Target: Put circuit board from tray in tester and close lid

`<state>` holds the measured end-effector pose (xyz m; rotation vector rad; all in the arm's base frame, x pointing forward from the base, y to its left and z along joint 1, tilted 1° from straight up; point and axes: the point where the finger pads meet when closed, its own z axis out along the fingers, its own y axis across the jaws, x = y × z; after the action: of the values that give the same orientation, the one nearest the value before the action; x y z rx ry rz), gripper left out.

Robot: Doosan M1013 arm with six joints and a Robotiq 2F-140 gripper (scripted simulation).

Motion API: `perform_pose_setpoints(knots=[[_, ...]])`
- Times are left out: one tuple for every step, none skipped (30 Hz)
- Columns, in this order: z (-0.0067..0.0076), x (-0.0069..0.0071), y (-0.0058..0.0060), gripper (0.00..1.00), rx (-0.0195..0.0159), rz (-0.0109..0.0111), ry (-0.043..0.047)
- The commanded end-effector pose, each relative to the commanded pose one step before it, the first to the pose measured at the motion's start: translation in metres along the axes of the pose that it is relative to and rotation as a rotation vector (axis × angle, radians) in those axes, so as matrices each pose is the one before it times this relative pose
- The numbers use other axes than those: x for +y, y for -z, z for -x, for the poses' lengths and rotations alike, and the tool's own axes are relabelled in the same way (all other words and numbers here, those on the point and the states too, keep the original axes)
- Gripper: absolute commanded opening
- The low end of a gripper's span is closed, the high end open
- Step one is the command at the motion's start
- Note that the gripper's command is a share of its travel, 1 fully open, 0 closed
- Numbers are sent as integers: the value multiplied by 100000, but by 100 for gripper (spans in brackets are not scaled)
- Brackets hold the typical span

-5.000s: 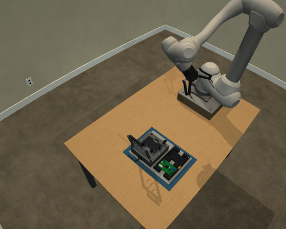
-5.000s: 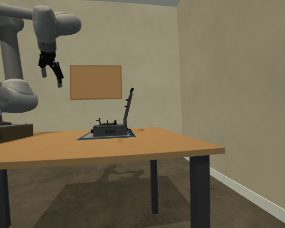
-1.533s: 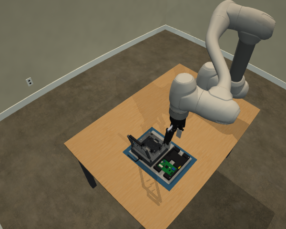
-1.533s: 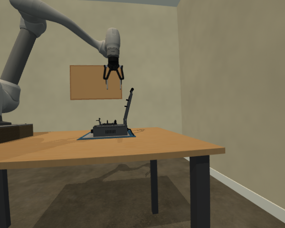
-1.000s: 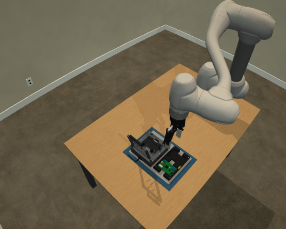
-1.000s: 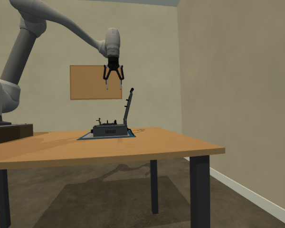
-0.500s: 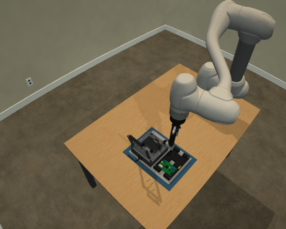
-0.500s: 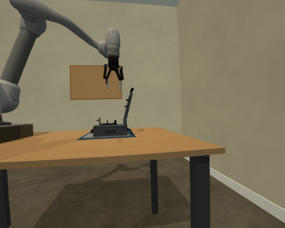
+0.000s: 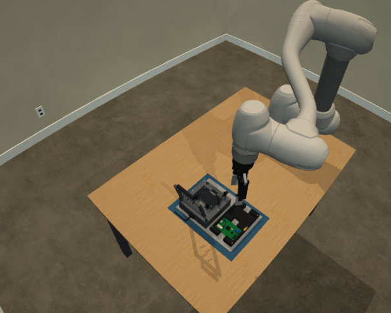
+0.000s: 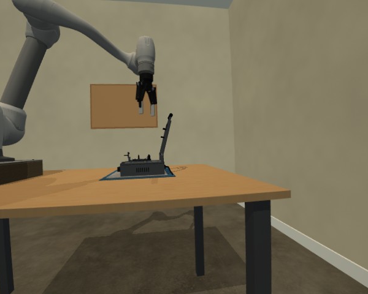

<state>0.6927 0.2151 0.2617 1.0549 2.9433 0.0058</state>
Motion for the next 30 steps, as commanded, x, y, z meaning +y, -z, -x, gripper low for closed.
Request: perform_pose_setpoints(knots=[[167,99,-23,58,-18,308,16752],[0,0,0,58,0,0,0],[0,0,0,58,0,0,0],[0,0,0,58,0,0,4851],[0,0,0,58,0,0,4676],[0,0,0,58,0,0,3918],[0,0,0,58,0,0,3163],[0,0,0,58,0,0,3247],[0,0,0,58,0,0,3235],[0,0,0,58,0,0,3240],[0,0,0,58,0,0,3239],[0,0,0,58,0,0,3176],[0,0,0,58,0,0,2876],[0,0,0,58,0,0,2570],[0,0,0,58,0,0,2262],[0,0,0,58,0,0,1955],[0,0,0,58,0,0,1654],[0,0,0,58,0,0,1362],[0,0,0,58,0,0,0],[0,0,0,58,0,0,0],[0,0,0,58,0,0,1086],[0,0,0,58,0,0,829],[0,0,0,58,0,0,597],[0,0,0,58,0,0,395],[0,0,0,58,0,0,229],[0,0,0,58,0,0,106],[0,0,0,58,0,0,31],[0,0,0,58,0,0,4],[0,0,-3,58,0,0,0],[-3,0,-17,58,0,0,0]])
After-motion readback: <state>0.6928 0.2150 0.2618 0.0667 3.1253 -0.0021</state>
